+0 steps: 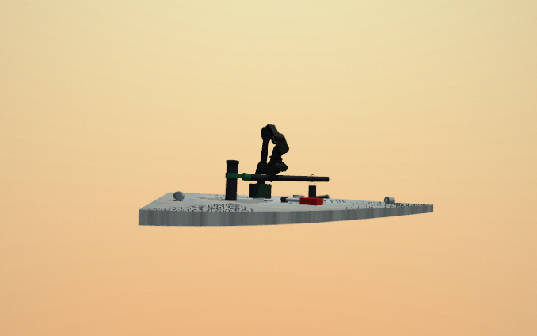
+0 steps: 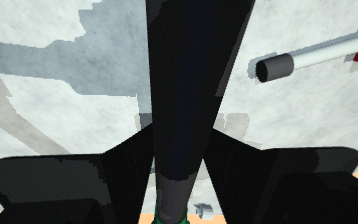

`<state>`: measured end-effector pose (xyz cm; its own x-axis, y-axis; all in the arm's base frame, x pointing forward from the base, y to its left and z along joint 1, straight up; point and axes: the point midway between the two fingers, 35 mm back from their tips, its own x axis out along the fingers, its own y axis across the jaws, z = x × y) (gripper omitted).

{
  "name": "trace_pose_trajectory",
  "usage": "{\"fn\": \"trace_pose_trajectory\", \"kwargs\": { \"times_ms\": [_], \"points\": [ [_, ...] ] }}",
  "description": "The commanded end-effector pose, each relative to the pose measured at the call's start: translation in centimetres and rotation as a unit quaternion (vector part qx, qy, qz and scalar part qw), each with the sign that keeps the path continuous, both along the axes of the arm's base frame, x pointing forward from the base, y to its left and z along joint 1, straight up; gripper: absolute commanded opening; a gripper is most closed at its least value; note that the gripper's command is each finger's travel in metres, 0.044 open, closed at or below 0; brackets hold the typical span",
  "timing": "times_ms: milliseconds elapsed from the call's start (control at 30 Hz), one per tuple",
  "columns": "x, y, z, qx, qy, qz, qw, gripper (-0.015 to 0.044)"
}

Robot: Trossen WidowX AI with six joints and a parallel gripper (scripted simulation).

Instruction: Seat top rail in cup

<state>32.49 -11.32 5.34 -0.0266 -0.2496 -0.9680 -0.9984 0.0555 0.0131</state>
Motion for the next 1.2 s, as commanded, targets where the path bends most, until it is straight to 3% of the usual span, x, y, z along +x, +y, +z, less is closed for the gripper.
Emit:
{"fn": "trace_pose_trajectory", "kwargs": {
  "times_ms": [0,1167],
  "points": [
    [0.3,-0.9,0.8,-0.009,-0.006,0.000,1.000,0.0000],
    [0.0,-2.3,0.4,0.000,0.003,0.002,1.000,0.0000]
  ]
}}
